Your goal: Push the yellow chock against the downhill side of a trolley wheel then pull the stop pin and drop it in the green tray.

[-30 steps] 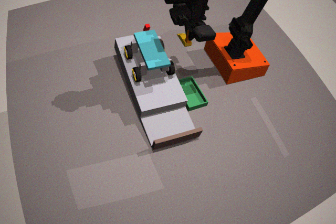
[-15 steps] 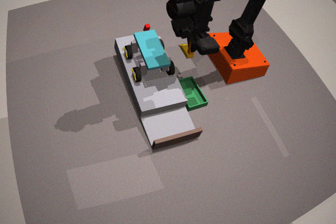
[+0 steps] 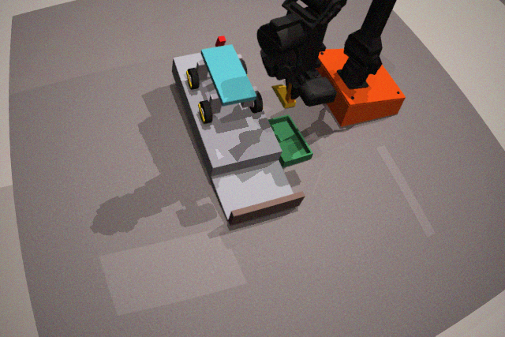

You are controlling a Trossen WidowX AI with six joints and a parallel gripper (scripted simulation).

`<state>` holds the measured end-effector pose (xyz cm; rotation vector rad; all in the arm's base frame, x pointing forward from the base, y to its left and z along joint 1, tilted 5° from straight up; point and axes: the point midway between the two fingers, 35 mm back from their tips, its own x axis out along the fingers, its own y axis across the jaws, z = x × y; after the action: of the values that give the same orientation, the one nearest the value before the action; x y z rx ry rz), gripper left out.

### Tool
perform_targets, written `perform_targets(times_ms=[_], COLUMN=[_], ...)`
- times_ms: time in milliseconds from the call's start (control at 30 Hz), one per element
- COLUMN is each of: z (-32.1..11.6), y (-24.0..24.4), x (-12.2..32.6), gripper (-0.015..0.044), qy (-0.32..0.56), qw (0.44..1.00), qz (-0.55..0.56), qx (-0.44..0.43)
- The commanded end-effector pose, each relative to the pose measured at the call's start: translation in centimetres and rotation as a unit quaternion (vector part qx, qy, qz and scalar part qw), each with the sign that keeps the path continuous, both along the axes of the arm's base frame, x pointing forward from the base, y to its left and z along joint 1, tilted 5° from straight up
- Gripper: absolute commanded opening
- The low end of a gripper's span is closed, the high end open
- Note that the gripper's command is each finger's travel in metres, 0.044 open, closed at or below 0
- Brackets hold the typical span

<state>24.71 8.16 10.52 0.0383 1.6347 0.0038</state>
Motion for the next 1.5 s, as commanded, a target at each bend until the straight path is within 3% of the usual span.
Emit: perform_targets(times_ms=[0,267,533,1467], z=[-0.2,-0.4,-0.4,-3.3], y=[1.8,4.5,4.9,5.2], x=[0.4,1.1,1.1,3.9], gripper=[0.0,0.0,0.0,0.0], qy=[0.001,0.001,0.002,0.001], qw=[1.0,1.0,0.999,0.999], qz=[-0.001,-0.001,0.003,0.002], qx=[0.002,0.003,-0.054,-0.054])
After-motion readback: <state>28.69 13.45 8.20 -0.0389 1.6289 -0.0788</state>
